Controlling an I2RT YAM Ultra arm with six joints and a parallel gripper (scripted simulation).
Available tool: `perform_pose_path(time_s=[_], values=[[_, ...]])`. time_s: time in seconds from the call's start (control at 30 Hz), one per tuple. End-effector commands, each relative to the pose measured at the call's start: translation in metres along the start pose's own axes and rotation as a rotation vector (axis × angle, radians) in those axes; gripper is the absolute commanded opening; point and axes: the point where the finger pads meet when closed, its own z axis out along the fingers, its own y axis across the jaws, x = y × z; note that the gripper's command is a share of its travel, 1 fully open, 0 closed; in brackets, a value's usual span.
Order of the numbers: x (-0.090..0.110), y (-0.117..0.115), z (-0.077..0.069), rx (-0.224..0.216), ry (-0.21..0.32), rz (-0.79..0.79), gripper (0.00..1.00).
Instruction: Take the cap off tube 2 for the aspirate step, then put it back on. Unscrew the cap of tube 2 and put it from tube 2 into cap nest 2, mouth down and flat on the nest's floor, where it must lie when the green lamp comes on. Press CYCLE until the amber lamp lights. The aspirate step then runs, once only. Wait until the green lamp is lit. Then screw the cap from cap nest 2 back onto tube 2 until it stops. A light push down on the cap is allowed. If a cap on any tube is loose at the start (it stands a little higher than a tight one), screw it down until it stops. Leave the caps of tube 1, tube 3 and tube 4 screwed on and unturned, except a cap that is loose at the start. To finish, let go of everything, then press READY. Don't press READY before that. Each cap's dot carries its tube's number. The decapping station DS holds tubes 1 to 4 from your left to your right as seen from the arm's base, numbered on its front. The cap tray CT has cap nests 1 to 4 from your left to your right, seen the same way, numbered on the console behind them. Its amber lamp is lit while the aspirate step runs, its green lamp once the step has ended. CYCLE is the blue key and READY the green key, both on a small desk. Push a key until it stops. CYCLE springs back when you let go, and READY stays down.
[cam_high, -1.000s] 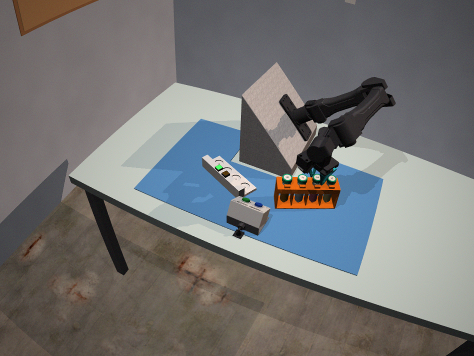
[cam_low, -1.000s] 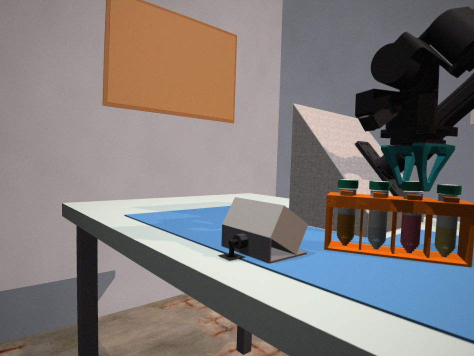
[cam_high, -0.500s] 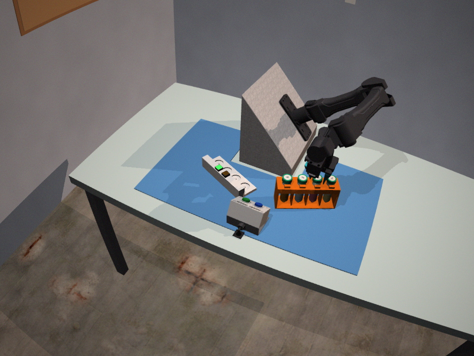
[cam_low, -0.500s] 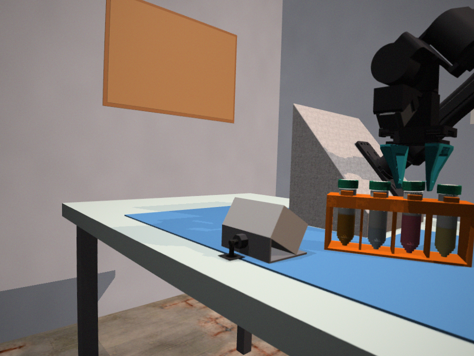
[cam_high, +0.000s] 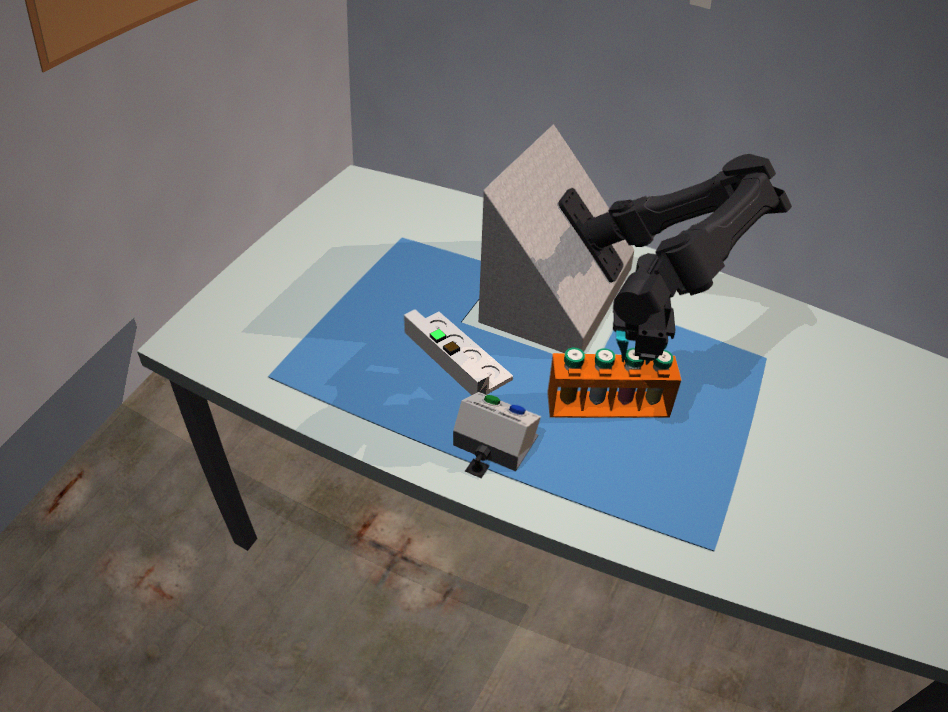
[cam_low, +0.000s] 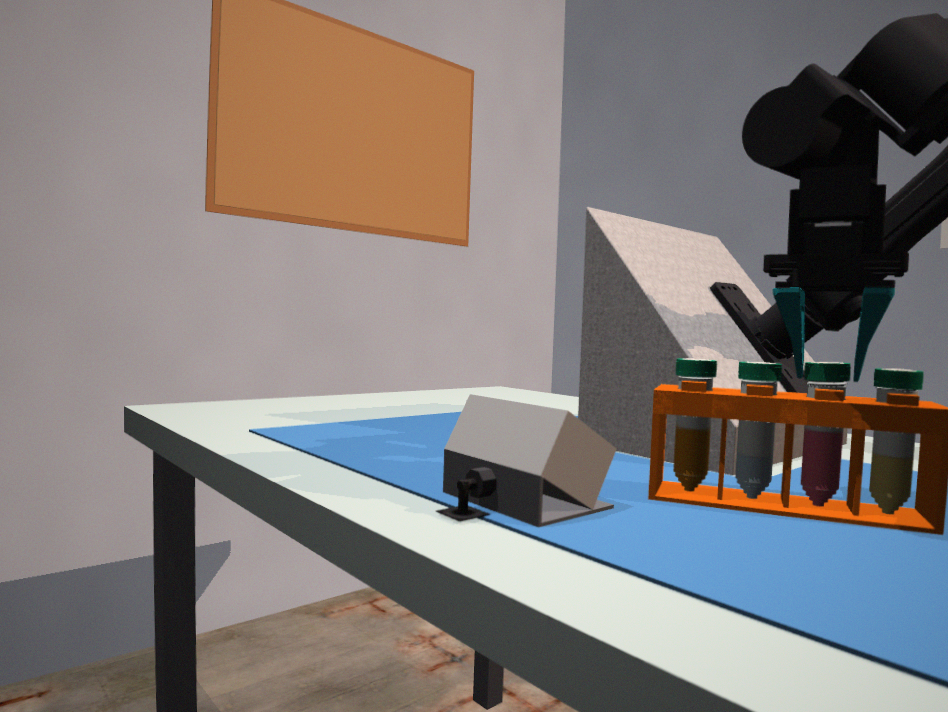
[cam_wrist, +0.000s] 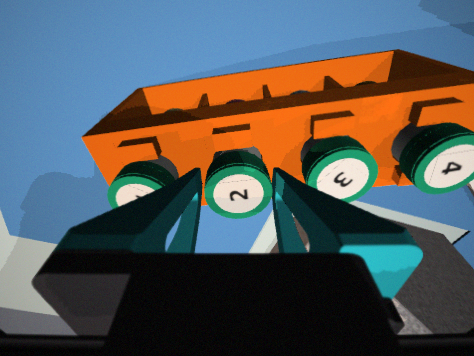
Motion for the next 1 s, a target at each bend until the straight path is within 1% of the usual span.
perform_pose_path(time_s=[0.0, 0.43, 0.8, 0.87, 0.97], values=[[-0.0014, -0.0013, -0.0037, 0.004, -0.012, -0.02, 0.0], [-0.0014, -0.0013, -0.0037, 0.004, -0.012, -0.02, 0.0], [-0.0014, -0.0013, -0.0032, 0.001, -0.012, 0.347, 0.0], [-0.0014, -0.0013, -0.0032, 0.001, -0.012, 0.347, 0.0], [-0.0014, -0.0013, -0.0031, 0.001, -0.013, 0.447, 0.0]])
